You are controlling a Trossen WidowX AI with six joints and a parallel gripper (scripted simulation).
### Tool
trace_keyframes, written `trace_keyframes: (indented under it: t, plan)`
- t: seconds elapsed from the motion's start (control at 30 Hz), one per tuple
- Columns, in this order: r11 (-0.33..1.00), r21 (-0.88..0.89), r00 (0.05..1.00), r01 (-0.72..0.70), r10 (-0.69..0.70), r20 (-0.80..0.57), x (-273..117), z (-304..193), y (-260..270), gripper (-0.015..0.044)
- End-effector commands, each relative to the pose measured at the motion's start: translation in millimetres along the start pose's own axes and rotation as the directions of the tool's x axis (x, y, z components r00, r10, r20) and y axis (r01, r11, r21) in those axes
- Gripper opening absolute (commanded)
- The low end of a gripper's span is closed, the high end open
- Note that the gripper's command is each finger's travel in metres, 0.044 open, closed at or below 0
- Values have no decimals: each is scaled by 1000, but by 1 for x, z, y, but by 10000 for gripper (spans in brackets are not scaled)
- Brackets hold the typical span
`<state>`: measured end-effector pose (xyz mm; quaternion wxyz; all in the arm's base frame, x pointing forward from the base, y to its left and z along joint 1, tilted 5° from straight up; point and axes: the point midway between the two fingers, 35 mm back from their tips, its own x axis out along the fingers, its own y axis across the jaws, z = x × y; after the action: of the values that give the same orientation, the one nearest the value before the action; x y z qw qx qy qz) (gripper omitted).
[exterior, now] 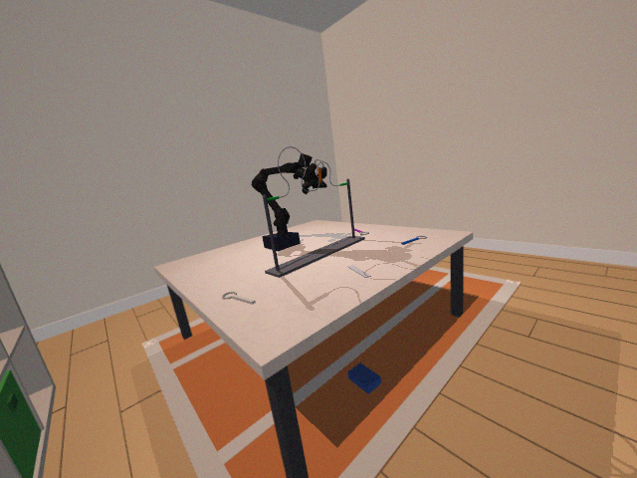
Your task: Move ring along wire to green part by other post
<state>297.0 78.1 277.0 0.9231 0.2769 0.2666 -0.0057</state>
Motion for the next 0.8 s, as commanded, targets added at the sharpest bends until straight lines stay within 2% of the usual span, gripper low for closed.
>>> trace_keyframes:
  t: [0.0,0.77]
  plan:
    - [997,-64,999,38,-37,11,1,1,-5,-150]
    - [861,-435,964,265,-236,120,0,10,-36,-150]
